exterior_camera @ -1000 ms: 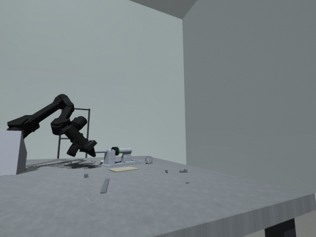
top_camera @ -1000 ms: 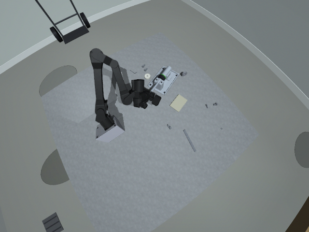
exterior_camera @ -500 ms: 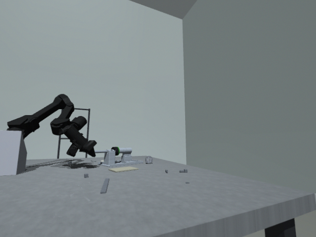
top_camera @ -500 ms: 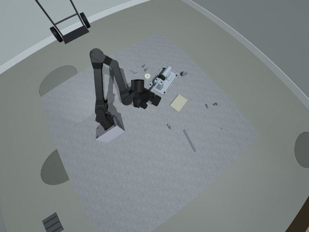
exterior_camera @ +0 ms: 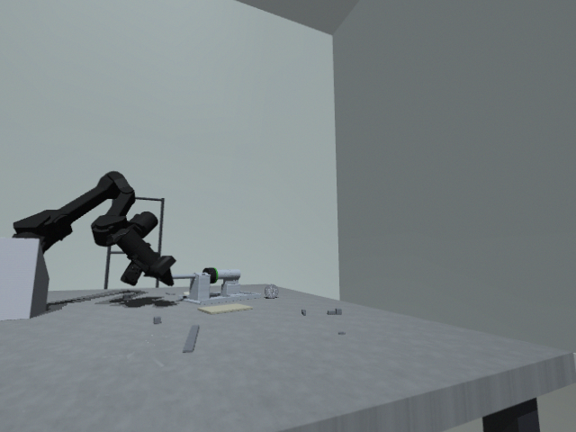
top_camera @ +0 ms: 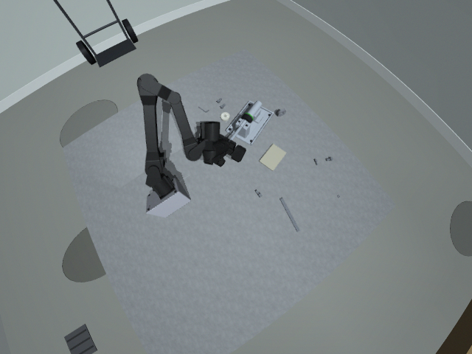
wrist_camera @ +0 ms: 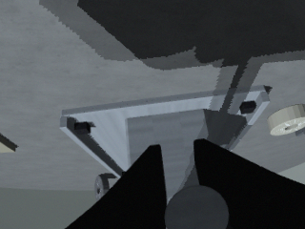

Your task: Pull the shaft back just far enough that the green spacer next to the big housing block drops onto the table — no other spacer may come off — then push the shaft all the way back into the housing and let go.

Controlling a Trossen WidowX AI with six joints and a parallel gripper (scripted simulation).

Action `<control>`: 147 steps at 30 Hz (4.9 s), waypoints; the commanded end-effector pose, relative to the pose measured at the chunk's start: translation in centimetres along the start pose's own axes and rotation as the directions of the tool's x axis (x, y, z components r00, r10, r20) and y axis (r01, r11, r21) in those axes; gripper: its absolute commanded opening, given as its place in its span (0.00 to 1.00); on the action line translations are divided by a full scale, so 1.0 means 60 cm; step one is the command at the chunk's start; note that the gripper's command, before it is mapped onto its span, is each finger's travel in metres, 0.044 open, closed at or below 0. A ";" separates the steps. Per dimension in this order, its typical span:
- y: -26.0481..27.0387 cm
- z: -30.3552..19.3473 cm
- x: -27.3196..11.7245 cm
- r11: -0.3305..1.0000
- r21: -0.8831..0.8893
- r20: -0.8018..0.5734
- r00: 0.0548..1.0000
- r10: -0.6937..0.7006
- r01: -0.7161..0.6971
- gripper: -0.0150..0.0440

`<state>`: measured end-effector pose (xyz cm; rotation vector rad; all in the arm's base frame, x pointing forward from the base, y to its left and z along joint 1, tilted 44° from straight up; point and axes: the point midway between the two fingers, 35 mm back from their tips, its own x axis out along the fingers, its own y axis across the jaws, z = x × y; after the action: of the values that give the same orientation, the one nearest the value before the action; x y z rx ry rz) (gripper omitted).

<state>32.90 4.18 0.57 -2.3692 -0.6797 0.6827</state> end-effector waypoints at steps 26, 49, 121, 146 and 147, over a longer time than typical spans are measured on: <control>0.000 0.006 -0.004 1.000 -0.002 0.003 1.000 0.000 0.000 0.25; 0.000 0.008 -0.007 1.000 -0.002 0.003 1.000 0.000 0.000 0.25; 0.000 -0.004 0.002 1.000 -0.002 0.003 1.000 0.000 0.000 0.25; 0.000 -0.016 0.014 1.000 -0.003 0.002 1.000 -0.001 0.001 0.25; 0.000 -0.016 0.014 1.000 -0.003 0.002 1.000 -0.001 0.001 0.25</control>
<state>33.72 4.38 0.77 -2.3671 -0.6821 0.6948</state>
